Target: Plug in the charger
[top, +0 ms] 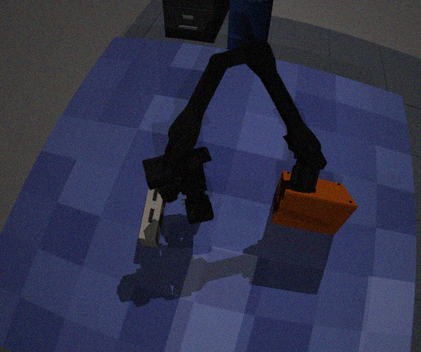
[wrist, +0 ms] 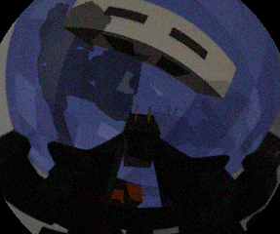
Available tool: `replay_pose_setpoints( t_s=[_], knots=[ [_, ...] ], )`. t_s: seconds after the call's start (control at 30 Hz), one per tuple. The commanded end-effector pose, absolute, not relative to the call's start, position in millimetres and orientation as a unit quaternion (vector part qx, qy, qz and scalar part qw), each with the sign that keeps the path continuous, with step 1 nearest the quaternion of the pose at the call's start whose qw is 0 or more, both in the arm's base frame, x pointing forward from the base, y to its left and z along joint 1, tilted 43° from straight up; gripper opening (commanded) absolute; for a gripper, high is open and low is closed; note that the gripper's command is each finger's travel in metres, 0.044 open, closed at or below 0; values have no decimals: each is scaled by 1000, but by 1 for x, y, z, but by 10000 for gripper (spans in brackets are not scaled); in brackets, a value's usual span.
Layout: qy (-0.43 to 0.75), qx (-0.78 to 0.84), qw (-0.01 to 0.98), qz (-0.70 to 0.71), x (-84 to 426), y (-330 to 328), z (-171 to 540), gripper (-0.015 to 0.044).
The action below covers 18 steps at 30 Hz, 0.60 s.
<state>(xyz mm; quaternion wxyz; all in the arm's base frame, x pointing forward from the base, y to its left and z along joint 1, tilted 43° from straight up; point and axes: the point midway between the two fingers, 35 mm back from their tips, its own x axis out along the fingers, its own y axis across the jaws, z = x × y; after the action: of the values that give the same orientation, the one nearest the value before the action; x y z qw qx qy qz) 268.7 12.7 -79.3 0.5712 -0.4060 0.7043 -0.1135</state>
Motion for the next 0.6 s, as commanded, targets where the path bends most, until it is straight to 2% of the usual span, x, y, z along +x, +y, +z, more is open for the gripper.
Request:
replay_pose_setpoints(
  t_s=[0.0,0.57],
  knots=[
    [701,-389,584,-129,267,19,-89,0],
    [689,-328,617,-191,256,34,-125,0]
  ],
)
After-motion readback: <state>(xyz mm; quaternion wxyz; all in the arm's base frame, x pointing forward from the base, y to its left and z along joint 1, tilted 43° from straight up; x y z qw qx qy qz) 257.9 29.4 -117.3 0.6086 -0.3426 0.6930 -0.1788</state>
